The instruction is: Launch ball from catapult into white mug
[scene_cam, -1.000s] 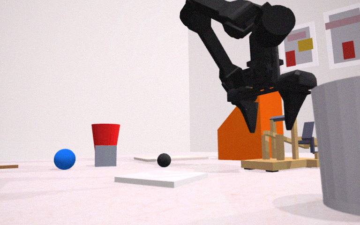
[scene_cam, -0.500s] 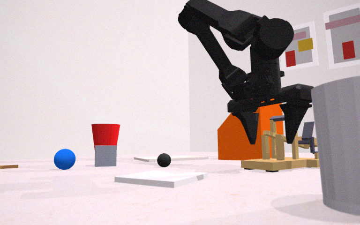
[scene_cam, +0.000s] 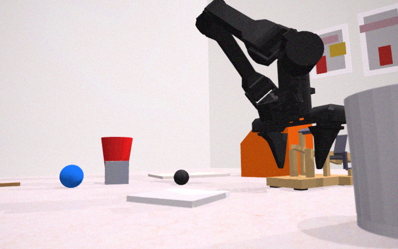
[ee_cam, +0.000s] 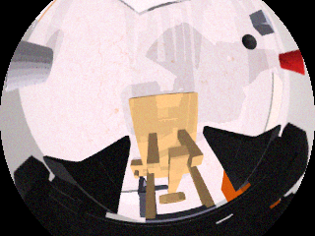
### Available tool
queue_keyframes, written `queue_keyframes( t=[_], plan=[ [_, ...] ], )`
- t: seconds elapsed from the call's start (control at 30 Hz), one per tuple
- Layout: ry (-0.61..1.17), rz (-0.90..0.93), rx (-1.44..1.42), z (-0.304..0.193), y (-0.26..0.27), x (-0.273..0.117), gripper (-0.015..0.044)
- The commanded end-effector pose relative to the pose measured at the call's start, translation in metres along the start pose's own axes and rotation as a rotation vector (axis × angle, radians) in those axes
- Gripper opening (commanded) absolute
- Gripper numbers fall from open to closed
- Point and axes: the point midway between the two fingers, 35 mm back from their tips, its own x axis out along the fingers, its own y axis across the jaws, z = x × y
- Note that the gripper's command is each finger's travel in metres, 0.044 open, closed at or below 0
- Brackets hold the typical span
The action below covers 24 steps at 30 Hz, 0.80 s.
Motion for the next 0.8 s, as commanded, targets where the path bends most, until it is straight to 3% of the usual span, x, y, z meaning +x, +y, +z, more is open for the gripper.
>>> queue_keyframes(
  t=[0.0,0.23,0.43,0.57,0.77],
  plan=[
    [-0.001,0.001,0.001,0.001,0.000,-0.001,0.0335],
    [-0.001,0.001,0.001,0.001,0.000,-0.001,0.0151],
    [-0.001,0.001,0.001,0.001,0.000,-0.001,0.0111],
    [0.000,0.002,0.000,0.001,0.001,-0.040,0.0006],
    [0.000,0.001,-0.023,0.000,0.000,-0.051,0.0000]
  ],
)
